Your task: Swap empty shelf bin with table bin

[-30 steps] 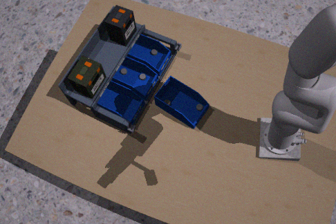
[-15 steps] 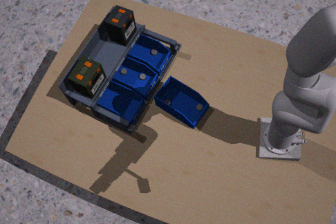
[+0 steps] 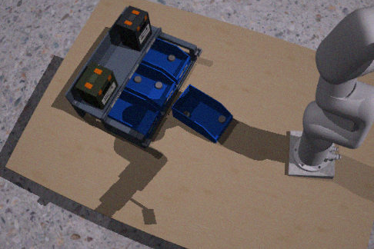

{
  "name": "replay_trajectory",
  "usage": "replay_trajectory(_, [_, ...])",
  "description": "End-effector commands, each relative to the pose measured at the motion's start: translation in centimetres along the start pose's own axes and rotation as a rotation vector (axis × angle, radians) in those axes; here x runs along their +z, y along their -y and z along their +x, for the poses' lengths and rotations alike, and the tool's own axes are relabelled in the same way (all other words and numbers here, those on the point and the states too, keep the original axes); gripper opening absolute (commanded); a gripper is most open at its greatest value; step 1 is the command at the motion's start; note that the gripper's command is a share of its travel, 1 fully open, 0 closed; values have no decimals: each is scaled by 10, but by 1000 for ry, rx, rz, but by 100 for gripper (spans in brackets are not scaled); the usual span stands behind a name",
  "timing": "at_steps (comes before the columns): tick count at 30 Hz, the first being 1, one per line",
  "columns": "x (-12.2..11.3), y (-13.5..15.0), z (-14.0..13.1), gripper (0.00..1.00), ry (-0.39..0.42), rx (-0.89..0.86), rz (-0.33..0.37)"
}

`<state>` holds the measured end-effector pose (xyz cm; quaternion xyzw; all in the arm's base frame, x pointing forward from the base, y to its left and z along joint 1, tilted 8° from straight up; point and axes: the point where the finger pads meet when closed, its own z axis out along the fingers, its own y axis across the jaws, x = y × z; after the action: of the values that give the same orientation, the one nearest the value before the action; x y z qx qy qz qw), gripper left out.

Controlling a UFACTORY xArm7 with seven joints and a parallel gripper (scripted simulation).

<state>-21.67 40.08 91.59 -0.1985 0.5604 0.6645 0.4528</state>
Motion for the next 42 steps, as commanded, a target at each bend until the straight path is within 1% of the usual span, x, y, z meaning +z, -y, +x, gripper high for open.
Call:
replay_trajectory(1, [6, 10, 0, 100, 2, -15, 19])
replay_trajectory(7, [6, 10, 0, 100, 2, -15, 19])
replay_trajectory(9, [32, 49, -1, 100, 3, -68, 106])
replay_trajectory(22, [32, 49, -1, 100, 3, -68, 106])
replay_trajectory(24, [54, 91, -3, 100, 2, -118, 195])
replay_trajectory(35, [54, 91, -3, 100, 2, -118, 195])
replay_trajectory(36, [64, 113, -5, 100, -1, -142, 240])
replay_trajectory(42, [64, 113, -5, 100, -1, -142, 240])
